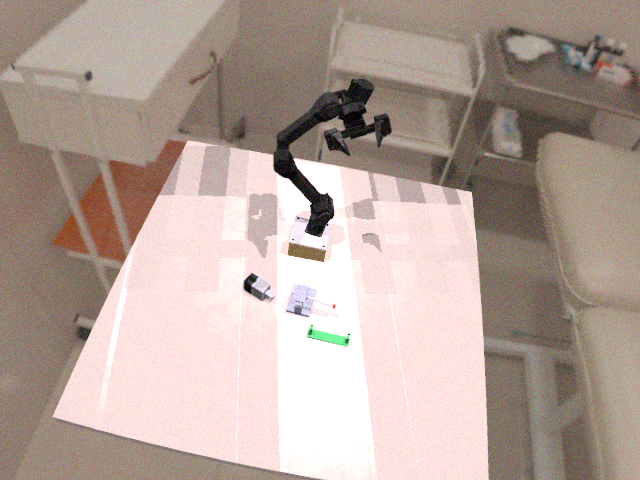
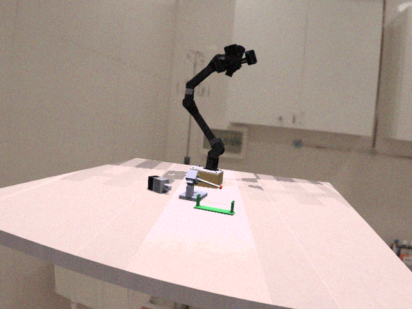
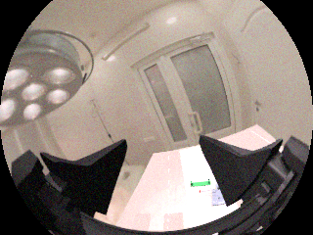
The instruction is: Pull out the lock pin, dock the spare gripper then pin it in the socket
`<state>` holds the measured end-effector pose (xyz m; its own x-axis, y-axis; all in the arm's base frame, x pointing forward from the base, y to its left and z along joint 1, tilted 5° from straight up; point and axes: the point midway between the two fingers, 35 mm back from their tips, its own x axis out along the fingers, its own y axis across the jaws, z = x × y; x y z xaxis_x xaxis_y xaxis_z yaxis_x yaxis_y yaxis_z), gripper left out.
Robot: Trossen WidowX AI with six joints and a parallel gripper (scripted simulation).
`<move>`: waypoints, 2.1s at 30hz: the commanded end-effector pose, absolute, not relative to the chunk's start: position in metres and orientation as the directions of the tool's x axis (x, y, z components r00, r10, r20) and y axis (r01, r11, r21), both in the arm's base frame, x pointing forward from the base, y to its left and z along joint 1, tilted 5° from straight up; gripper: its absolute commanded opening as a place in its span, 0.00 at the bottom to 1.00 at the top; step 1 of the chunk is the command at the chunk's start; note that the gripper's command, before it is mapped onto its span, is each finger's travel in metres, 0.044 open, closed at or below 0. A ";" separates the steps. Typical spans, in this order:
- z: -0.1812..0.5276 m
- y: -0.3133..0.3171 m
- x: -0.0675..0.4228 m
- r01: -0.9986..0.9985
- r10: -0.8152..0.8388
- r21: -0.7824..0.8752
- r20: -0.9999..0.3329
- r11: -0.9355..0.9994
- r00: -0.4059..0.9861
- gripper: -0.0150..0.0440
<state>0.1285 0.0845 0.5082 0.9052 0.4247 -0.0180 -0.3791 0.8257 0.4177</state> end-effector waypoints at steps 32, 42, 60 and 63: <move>0.192 0.168 0.290 -0.962 -0.031 -0.274 -0.961 0.011 0.273 0.76; 0.130 0.124 0.306 -0.996 0.058 0.036 -0.998 -0.081 -0.040 0.76; 0.061 0.131 0.302 -0.996 0.058 0.036 -0.997 -0.081 -0.041 0.76; 0.059 0.131 0.303 -0.996 0.058 0.036 -0.997 -0.081 -0.041 0.76</move>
